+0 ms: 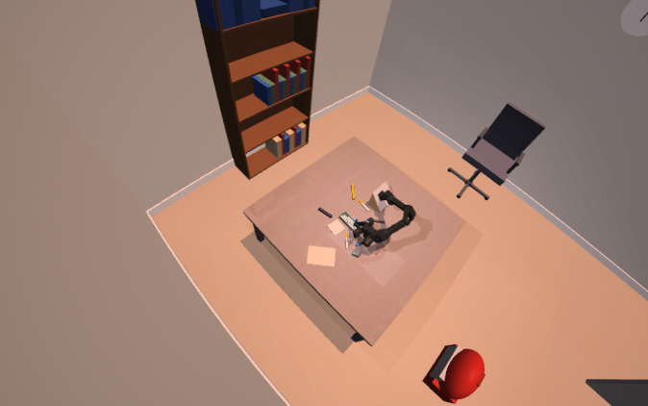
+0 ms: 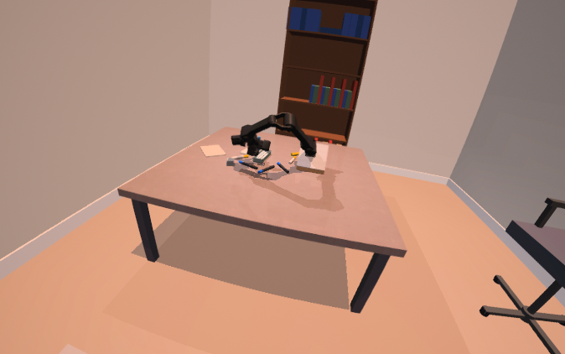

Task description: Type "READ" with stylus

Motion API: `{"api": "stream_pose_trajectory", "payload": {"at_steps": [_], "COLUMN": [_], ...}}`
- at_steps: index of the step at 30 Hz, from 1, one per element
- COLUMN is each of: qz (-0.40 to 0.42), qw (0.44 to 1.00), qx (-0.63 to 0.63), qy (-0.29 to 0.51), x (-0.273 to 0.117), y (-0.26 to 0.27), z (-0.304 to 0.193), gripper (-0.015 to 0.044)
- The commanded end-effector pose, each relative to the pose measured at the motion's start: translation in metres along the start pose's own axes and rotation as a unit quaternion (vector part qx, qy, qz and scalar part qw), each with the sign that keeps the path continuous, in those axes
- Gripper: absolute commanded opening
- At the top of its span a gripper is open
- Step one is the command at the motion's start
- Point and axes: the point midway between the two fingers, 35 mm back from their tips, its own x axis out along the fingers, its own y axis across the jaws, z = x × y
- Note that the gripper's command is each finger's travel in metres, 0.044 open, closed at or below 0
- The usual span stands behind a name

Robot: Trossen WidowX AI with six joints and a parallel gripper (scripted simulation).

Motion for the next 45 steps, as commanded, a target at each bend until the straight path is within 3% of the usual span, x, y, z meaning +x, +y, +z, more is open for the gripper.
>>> {"api": "stream_pose_trajectory", "payload": {"at_steps": [1, 3, 45], "qz": [0.002, 0.002, 0.002], "qw": [1.0, 1.0, 1.0], "qx": [0.001, 0.001, 0.001], "qy": [0.0, 0.0, 0.0], "x": [0.003, 0.004, 0.012], "y": [0.0, -0.001, -0.001], "z": [0.001, 0.002, 0.017], "gripper": [0.0053, 0.0081, 0.0081]}}
